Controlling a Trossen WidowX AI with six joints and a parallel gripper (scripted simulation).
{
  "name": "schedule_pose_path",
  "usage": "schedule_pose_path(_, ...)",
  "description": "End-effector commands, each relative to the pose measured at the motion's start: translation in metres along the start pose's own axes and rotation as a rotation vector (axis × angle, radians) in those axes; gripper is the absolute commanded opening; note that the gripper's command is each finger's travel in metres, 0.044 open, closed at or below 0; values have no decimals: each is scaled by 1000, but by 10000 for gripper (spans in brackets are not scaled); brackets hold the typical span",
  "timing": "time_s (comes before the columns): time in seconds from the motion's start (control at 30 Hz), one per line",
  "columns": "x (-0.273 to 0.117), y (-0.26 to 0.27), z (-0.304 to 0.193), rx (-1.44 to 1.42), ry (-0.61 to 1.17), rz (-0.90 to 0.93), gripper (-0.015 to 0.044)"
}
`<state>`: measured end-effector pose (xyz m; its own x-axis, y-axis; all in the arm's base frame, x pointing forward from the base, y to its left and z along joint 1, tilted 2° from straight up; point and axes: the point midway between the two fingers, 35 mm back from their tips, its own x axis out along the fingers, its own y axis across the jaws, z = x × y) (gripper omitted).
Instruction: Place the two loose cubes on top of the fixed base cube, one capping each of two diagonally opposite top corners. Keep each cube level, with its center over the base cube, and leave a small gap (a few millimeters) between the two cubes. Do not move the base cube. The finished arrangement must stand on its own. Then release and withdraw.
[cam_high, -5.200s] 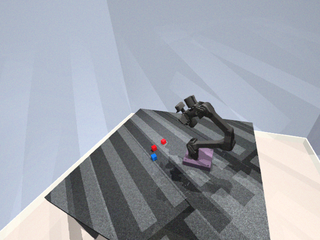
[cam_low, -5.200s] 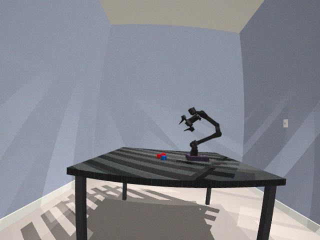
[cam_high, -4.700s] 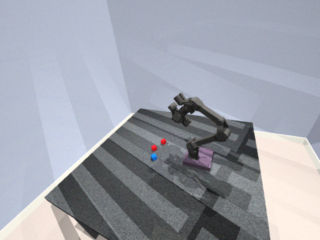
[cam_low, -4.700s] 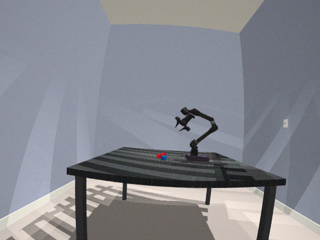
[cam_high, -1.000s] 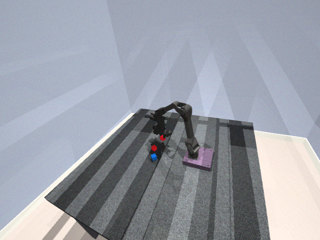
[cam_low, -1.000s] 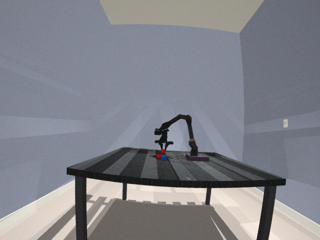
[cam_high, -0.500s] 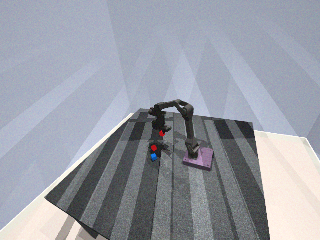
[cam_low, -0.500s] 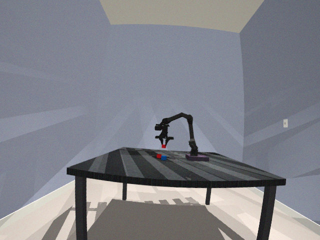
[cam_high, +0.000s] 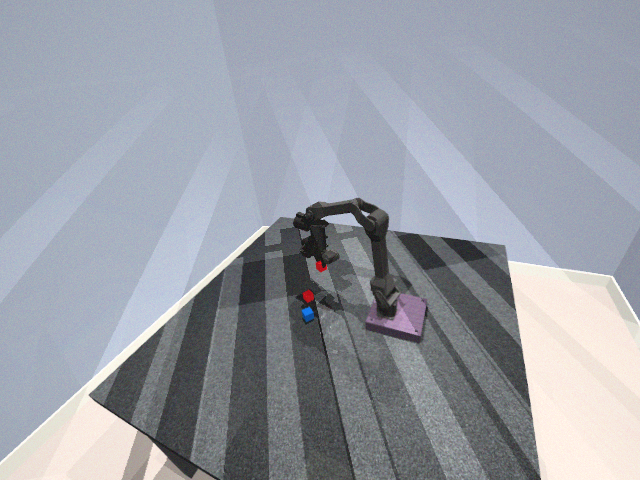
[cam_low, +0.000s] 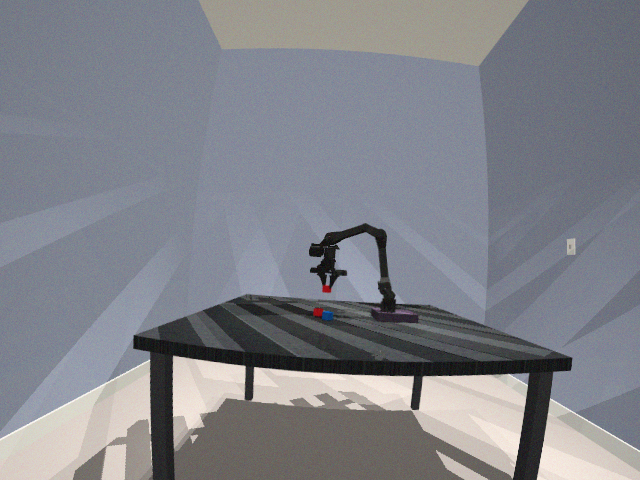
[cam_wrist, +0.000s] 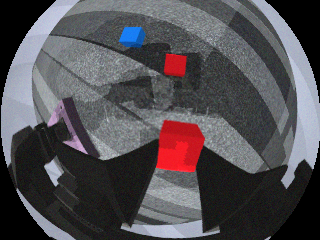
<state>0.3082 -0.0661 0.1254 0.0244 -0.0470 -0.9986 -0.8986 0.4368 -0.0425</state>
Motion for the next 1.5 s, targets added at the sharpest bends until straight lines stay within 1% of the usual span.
schedule_pose_path(0.0,4,7,10,48,-5,9,105)
schedule_pose_path(0.77,18,44,73,391,-15,15,105)
schedule_pose_path(1.47,32,89,120,702,-6,25,105)
